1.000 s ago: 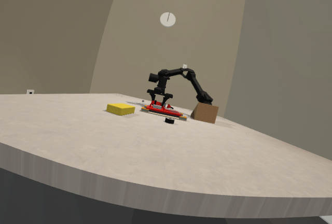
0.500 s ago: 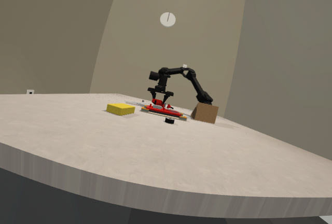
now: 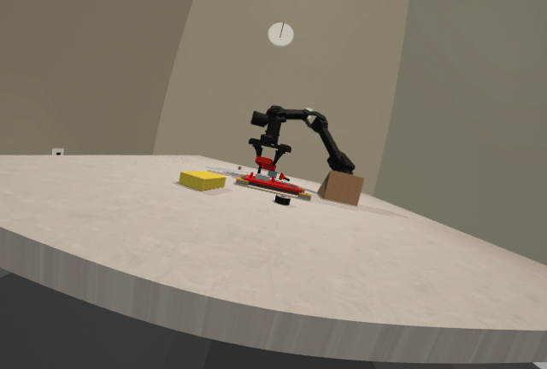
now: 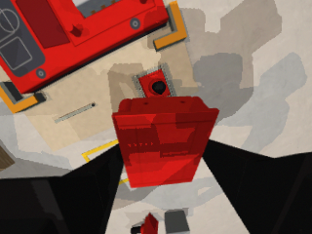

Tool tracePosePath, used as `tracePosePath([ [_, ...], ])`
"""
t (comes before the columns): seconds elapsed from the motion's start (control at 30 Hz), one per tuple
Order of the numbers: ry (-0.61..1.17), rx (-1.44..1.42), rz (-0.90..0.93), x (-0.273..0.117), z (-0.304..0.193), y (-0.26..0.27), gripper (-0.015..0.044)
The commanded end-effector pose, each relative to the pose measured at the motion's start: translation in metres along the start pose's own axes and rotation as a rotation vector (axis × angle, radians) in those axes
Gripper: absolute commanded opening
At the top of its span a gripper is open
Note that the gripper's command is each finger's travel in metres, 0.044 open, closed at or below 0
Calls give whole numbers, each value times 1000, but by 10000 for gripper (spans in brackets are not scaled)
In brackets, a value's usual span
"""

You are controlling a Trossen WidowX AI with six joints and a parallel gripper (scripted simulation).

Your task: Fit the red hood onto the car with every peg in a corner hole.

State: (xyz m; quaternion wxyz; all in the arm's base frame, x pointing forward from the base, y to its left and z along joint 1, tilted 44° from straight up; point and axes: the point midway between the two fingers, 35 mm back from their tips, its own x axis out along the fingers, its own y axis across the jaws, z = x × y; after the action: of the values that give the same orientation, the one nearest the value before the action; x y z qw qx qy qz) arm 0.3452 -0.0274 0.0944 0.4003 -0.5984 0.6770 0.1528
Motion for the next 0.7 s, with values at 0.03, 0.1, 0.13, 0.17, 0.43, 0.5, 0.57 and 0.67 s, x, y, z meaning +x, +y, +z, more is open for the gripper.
tracePosePath([
  [0.03, -7, 7, -5, -12, 1, -1, 0],
  [0.1, -7, 7, -5, -16, 1, -1, 0],
  [0.13, -7, 7, -5, -18, 1, -1, 0],
  [0.17, -8, 7, -5, -20, 1, -1, 0],
  [0.43, -8, 7, -4, -31, 1, -1, 0],
  [0.5, -8, 7, -4, -32, 1, -1, 0],
  [0.57, -8, 7, -4, -33, 1, -1, 0],
  [0.67, -3, 11, 0, -30, 1, 0, 0],
])
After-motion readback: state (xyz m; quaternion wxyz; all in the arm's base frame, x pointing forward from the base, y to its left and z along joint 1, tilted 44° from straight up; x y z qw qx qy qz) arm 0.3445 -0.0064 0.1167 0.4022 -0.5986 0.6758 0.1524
